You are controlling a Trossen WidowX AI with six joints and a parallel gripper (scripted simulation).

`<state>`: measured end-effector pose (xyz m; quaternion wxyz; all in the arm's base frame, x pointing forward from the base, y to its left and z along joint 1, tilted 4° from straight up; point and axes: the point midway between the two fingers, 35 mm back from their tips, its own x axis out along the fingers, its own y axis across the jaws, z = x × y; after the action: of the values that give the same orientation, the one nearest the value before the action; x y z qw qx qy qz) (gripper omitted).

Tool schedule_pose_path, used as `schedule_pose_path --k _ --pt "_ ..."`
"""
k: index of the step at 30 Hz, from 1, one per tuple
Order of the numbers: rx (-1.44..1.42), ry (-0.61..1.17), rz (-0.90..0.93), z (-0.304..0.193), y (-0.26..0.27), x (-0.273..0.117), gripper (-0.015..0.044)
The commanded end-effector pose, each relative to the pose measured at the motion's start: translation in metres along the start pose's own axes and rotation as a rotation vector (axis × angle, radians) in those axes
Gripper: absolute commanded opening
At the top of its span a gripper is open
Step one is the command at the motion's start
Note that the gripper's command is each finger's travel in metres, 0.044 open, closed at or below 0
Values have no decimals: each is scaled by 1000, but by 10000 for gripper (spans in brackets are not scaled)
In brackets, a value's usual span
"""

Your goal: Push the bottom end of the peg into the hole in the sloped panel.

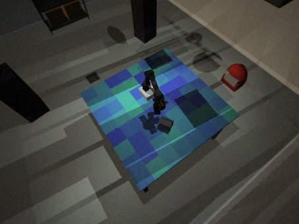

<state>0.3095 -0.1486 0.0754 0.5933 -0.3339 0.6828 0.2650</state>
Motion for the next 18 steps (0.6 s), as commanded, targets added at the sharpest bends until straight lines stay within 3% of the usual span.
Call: schedule_pose_path --k 1,18 --pt "-32 18 -12 4 -1 0 0" --pt "-164 96 -67 22 -4 -3 0"
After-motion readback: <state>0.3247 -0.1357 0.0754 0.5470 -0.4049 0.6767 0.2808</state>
